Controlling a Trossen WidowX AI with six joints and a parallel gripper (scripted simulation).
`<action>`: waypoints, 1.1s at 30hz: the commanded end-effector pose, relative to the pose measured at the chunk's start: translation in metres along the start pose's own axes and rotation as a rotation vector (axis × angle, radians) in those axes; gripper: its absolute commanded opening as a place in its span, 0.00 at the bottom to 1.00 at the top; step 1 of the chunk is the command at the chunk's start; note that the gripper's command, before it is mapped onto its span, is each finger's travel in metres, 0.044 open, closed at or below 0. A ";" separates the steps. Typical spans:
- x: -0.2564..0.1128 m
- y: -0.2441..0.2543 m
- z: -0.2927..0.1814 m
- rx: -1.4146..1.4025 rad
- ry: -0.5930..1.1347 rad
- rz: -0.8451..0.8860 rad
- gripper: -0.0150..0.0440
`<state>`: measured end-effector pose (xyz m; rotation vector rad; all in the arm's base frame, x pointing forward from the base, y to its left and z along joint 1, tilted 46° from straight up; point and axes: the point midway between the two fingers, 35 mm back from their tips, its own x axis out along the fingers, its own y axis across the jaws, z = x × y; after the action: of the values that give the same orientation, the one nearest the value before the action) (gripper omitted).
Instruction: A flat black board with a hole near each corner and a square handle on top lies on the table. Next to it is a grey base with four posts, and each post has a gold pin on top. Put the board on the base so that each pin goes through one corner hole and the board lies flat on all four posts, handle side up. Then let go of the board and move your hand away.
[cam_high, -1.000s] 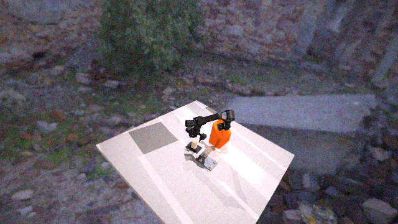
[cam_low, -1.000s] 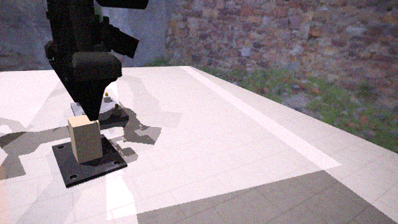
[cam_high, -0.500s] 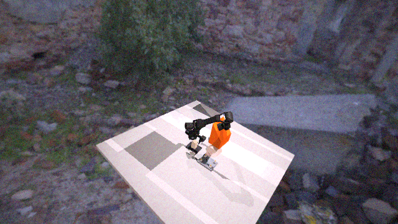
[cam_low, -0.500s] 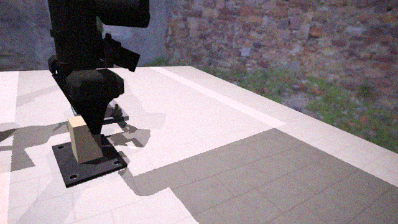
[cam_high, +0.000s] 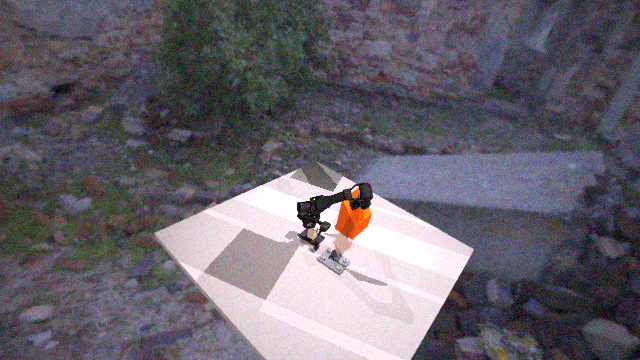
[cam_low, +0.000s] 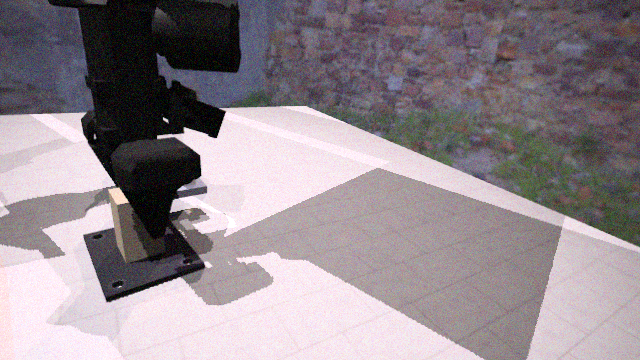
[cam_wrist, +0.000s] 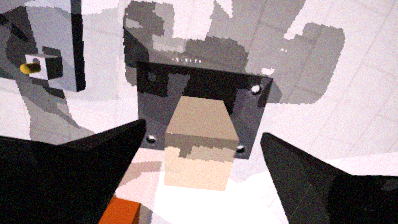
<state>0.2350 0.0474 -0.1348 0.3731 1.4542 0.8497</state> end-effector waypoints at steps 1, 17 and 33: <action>0.010 0.002 -0.005 0.014 0.010 0.011 1.00; 0.019 0.003 -0.006 0.015 0.010 0.013 0.69; 0.011 0.002 -0.005 0.015 0.009 0.011 0.25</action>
<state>0.2258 0.0597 -0.1455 0.3950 1.4740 0.8520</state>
